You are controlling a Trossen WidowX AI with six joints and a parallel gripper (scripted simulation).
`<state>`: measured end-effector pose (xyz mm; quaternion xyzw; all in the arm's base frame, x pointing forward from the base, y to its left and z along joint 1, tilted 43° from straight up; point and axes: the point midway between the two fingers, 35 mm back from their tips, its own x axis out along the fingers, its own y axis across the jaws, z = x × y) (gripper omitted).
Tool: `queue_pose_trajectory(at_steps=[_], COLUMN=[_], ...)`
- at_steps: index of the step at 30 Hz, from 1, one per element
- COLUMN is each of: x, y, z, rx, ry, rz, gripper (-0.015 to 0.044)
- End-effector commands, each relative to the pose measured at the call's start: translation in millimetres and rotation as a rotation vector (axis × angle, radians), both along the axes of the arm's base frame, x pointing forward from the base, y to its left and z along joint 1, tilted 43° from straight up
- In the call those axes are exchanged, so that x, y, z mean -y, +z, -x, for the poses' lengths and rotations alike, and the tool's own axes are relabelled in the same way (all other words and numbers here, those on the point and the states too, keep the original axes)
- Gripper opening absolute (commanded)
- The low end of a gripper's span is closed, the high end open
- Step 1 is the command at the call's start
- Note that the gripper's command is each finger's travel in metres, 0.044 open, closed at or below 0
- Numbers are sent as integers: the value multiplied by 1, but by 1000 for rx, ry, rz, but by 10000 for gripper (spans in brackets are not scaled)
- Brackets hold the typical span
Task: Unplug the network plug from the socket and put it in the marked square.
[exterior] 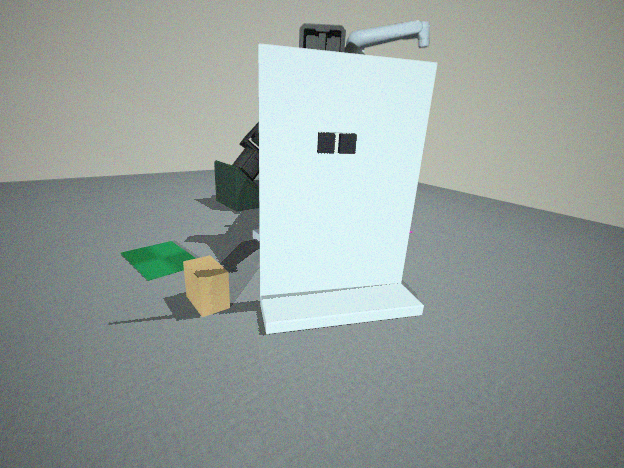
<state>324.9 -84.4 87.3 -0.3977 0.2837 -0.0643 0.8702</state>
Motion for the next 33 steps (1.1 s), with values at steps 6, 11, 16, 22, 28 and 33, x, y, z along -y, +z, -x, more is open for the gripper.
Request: queue_pose_trajectory(at_steps=[6, 11, 16, 22, 28, 33], x=[4, -16, -38, -63, -89, -110], y=[12, 4, -1, -6, -7, -6], z=[3, 1, 1, 6, 14, 23], rx=[-2, -65, -118, -163, -188, -192], ry=[25, 177, 336, 527, 716, 871], rz=[6, 12, 14, 10, -1, -16], gripper=[0, 0, 0, 0, 0, 0])
